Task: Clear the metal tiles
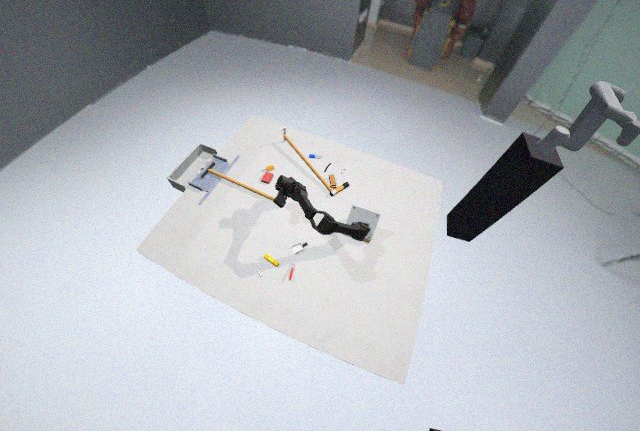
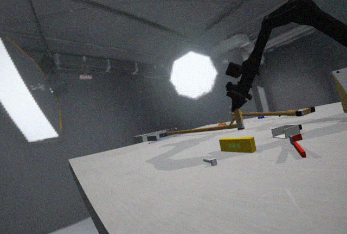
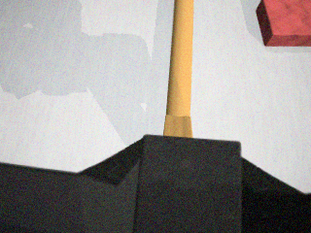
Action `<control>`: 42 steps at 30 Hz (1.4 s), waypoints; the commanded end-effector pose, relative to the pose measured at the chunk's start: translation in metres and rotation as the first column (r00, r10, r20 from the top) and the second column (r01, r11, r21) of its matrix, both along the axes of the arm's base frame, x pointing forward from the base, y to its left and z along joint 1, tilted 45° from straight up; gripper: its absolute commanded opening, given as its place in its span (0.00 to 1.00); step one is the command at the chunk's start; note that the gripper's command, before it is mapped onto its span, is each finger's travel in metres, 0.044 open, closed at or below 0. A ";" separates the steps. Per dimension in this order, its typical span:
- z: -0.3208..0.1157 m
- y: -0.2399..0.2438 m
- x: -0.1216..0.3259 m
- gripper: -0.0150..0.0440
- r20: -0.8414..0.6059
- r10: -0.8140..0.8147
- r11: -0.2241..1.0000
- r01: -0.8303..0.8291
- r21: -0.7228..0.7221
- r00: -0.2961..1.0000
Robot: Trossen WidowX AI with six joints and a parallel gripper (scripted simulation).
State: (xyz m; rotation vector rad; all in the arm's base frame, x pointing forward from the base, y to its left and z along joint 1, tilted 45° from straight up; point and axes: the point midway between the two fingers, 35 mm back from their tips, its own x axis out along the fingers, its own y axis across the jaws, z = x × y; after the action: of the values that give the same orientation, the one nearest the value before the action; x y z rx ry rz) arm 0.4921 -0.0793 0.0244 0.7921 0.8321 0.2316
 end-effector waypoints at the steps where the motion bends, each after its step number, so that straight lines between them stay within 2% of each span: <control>1: 0.007 -0.004 -0.004 0.25 0.019 -0.004 1.000 0.004 -0.007 1.000; 42: 0.011 0.001 -0.054 0.25 0.019 -0.007 1.000 0.007 -0.007 1.000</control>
State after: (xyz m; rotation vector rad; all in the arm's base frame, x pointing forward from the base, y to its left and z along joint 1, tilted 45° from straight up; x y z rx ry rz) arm 0.4417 -0.0756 0.0294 0.7937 0.8306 0.2269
